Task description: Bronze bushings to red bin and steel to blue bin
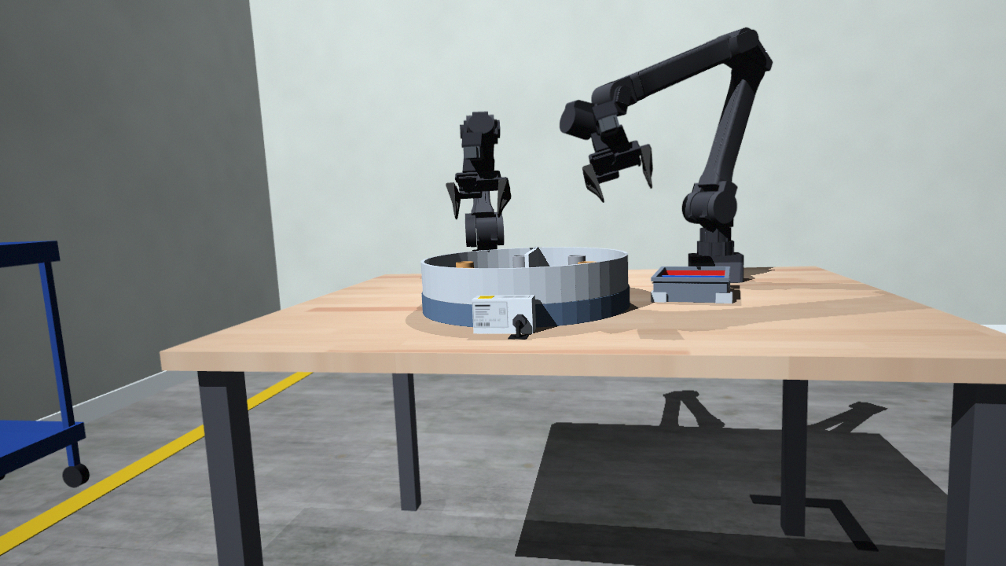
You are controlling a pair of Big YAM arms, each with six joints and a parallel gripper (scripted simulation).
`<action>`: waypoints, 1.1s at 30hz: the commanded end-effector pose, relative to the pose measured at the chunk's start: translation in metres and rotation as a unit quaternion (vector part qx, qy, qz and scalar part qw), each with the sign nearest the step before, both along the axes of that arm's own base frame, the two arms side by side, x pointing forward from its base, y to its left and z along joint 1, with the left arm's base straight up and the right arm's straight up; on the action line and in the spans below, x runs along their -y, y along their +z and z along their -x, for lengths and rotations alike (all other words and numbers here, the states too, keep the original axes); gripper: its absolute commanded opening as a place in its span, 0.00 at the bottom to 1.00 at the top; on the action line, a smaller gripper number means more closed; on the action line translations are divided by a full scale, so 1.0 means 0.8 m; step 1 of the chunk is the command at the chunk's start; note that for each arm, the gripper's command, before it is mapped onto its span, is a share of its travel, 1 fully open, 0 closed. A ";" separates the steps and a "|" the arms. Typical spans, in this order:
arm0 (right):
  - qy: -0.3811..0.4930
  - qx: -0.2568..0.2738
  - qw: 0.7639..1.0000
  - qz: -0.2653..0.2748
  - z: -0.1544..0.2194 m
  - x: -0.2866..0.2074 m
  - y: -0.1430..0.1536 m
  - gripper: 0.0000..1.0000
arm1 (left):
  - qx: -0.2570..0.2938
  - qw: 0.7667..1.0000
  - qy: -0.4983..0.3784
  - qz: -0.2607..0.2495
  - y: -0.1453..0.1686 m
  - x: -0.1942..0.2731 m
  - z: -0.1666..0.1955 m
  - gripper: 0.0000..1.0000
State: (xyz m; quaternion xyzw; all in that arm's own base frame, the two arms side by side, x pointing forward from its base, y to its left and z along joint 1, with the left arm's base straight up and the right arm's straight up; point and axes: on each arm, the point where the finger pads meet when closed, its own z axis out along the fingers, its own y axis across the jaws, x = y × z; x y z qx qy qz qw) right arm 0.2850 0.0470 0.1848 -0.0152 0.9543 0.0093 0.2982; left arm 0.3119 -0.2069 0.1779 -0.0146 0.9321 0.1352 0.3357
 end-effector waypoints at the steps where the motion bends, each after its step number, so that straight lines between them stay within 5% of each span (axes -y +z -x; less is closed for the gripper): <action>1: 0.089 0.020 0.996 0.018 0.003 -0.030 0.034 1.00 | -0.005 0.996 -0.089 0.002 0.000 -0.039 0.019 1.00; 13: 0.181 0.033 0.983 -0.003 0.023 -0.081 0.054 1.00 | -0.050 0.976 -0.203 0.067 -0.046 -0.151 0.107 1.00; 33: 0.179 0.033 0.983 -0.003 0.023 -0.080 0.054 1.00 | -0.052 0.968 -0.215 0.117 -0.050 -0.170 0.127 1.00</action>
